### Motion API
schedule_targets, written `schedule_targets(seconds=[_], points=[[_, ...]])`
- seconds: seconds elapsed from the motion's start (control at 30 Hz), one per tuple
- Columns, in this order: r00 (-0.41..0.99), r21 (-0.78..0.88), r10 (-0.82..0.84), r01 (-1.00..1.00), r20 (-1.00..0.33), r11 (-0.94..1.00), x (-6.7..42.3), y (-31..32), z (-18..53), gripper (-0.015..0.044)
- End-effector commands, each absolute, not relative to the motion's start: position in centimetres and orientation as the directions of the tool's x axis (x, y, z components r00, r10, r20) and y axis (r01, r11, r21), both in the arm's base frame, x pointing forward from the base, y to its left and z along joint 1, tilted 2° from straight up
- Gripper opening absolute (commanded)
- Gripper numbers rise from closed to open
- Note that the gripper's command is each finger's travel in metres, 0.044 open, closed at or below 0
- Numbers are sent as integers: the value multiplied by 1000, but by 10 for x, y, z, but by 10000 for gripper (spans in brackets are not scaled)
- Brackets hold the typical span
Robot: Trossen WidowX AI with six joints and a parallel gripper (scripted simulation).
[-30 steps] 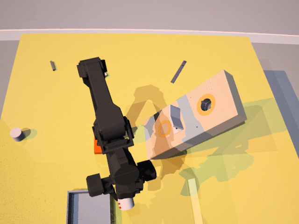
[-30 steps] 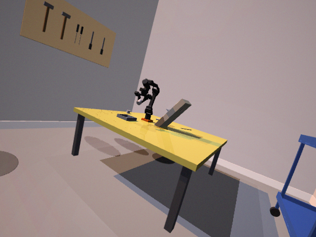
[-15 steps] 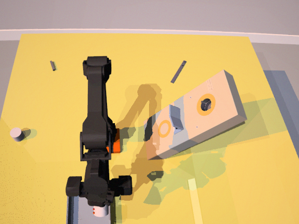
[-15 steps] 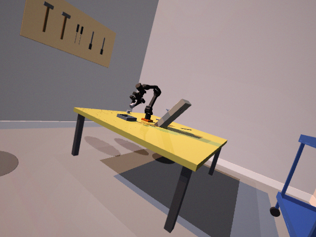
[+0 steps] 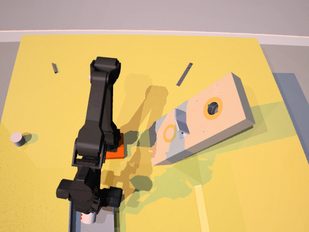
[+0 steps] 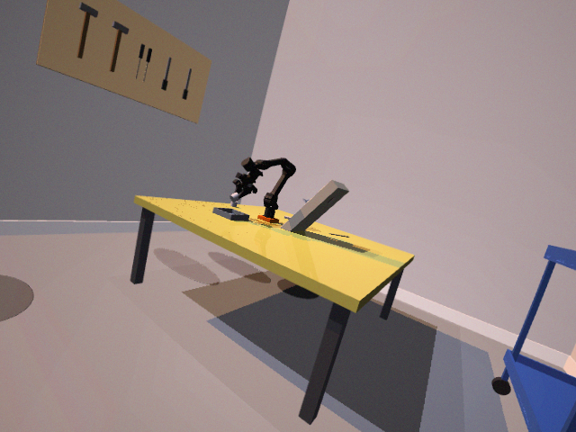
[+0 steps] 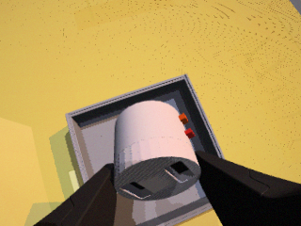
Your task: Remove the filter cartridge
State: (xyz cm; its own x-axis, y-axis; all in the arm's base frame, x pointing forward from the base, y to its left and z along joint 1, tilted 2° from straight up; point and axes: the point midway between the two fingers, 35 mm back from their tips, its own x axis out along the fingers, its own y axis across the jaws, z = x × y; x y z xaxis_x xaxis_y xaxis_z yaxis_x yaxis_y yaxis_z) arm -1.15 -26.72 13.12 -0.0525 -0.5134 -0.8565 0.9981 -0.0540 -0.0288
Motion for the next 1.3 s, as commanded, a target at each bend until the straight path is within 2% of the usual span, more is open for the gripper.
schedule_targets(seconds=[0.0, 0.57, 1.1, 1.13, 1.27], points=[[-58, -31, -516, 998, -855, -61, -14, -269, 120, 0], [-59, -32, -515, 998, -855, -61, -16, -267, 60, 0], [-61, -32, -508, 997, -859, -65, -16, -266, 64, 420], [-61, -32, -508, 997, -859, -65, -16, -266, 64, 440], [-60, -32, -508, 997, -859, -65, -15, -267, 73, 440]])
